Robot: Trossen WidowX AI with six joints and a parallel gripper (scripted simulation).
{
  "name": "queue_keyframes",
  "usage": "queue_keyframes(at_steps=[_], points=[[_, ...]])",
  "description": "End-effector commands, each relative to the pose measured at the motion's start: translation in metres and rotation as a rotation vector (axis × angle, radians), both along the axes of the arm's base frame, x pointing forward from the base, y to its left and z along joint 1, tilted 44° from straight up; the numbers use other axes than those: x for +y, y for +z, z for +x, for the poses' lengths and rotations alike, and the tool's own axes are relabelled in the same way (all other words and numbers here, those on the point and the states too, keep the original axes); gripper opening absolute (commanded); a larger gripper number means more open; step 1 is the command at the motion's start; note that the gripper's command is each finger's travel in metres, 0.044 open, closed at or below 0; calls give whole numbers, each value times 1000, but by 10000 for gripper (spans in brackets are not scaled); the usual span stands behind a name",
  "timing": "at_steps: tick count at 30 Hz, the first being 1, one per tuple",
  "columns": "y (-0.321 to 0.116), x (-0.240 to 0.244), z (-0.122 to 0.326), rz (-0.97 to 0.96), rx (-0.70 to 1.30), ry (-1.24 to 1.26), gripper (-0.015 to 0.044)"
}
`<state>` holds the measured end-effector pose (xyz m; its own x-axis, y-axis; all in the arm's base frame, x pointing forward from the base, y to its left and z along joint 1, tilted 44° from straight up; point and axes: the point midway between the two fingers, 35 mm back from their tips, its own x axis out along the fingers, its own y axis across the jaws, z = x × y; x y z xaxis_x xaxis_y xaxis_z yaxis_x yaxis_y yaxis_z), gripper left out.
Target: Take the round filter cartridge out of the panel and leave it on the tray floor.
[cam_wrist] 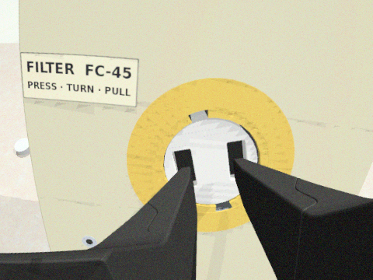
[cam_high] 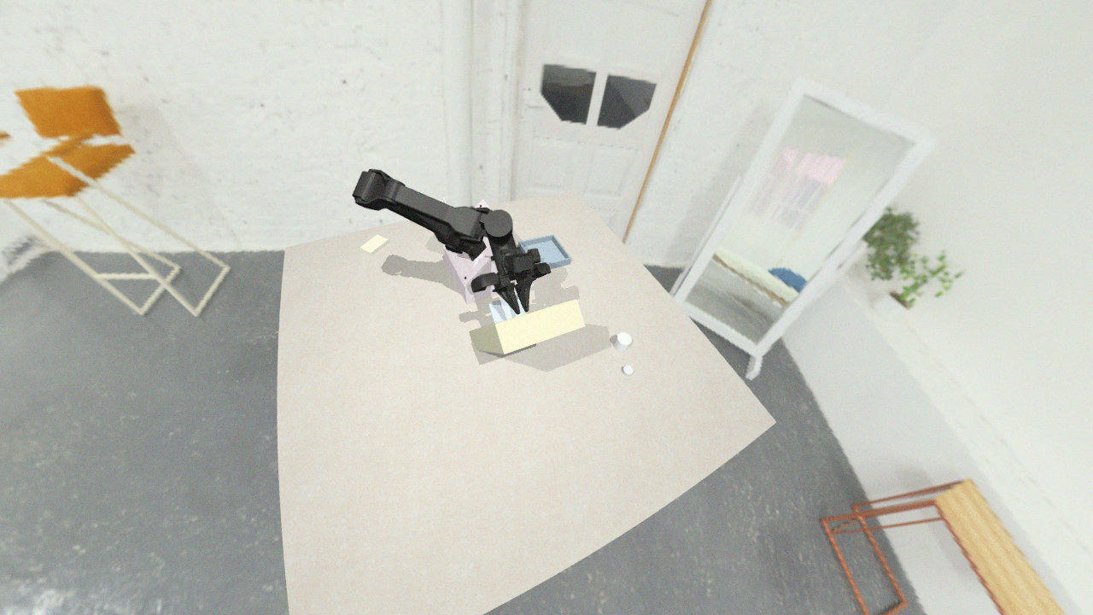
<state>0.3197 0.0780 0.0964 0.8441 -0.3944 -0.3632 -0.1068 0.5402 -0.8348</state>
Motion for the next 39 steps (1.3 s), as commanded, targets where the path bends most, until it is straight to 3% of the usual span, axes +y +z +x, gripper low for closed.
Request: queue_keyframes(at_steps=[1, 39], points=[[-1, 0, 0, -4, 5, 4, 95], [-1, -2, 7, -4, 5, 4, 95]])
